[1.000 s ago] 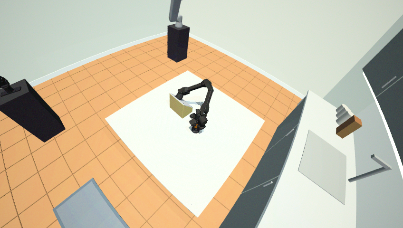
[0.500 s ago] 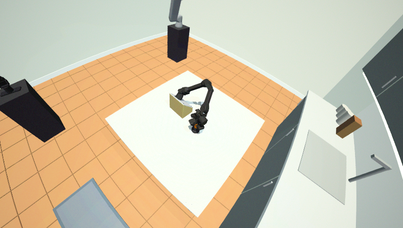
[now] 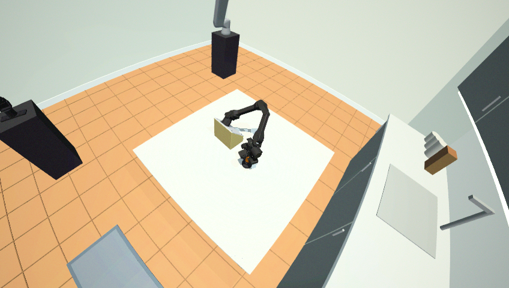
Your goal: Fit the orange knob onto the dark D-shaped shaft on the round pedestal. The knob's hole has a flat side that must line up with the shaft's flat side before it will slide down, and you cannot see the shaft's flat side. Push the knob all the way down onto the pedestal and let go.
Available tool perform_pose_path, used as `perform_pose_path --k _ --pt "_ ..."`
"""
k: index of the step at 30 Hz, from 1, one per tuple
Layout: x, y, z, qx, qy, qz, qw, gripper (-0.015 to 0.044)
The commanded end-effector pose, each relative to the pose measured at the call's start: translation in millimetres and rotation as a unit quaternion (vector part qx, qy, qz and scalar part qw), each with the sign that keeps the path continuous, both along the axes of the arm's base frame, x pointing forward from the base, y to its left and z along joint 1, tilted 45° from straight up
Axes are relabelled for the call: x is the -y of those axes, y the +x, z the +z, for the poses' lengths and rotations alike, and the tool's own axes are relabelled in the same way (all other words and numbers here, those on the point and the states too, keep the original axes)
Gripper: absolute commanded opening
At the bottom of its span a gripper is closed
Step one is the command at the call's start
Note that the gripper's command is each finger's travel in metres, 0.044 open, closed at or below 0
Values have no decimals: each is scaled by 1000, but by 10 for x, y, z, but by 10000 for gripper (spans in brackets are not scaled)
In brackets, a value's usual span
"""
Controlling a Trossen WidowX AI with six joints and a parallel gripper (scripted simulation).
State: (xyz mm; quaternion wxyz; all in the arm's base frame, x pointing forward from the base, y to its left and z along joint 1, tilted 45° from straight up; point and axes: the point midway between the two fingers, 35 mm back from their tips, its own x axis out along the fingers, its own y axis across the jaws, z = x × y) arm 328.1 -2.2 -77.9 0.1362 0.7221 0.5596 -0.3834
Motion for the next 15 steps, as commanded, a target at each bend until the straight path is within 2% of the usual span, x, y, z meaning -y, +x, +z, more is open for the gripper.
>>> perform_pose_path --k 1,15 --pt "-6 5 -1 -1 1 -1 1000 0" --pt "27 4 37 -19 3 -20 1000 0"
